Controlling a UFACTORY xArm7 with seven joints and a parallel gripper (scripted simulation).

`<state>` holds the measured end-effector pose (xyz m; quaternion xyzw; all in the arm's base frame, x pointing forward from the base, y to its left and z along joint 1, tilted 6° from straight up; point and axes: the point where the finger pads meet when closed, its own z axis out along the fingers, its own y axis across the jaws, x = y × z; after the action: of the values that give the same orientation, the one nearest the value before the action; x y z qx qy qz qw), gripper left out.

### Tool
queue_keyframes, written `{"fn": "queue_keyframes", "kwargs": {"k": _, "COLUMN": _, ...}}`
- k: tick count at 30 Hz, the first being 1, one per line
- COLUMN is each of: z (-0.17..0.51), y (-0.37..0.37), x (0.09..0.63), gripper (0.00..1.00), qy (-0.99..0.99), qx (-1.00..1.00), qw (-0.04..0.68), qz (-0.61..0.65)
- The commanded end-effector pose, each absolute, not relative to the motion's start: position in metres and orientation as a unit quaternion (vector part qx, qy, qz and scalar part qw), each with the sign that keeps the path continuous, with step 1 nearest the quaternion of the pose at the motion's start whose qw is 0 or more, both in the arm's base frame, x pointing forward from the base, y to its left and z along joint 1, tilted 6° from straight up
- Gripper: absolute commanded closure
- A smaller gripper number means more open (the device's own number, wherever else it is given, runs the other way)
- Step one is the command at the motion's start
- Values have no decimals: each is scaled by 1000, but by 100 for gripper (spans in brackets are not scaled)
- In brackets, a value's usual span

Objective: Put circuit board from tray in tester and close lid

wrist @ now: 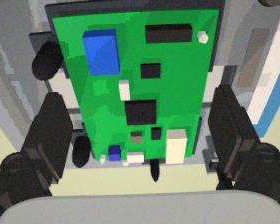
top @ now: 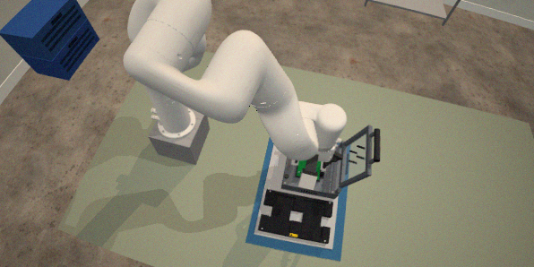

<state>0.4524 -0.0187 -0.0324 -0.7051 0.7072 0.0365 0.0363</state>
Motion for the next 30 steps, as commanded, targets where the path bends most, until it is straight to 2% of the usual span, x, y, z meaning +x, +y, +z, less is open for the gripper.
{"fn": "queue_keyframes", "kwargs": {"k": 1, "z": -27, "y": -19, "x": 454, "gripper": 0, "qy": 707, "qx": -705, "qw": 37, "qz": 35}}
{"fn": "queue_keyframes", "kwargs": {"k": 15, "z": 12, "y": -23, "x": 454, "gripper": 0, "qy": 707, "qx": -705, "qw": 37, "qz": 35}}
{"fn": "queue_keyframes", "kwargs": {"k": 30, "z": 97, "y": -32, "x": 453, "gripper": 0, "qy": 707, "qx": -705, "qw": 37, "qz": 35}}
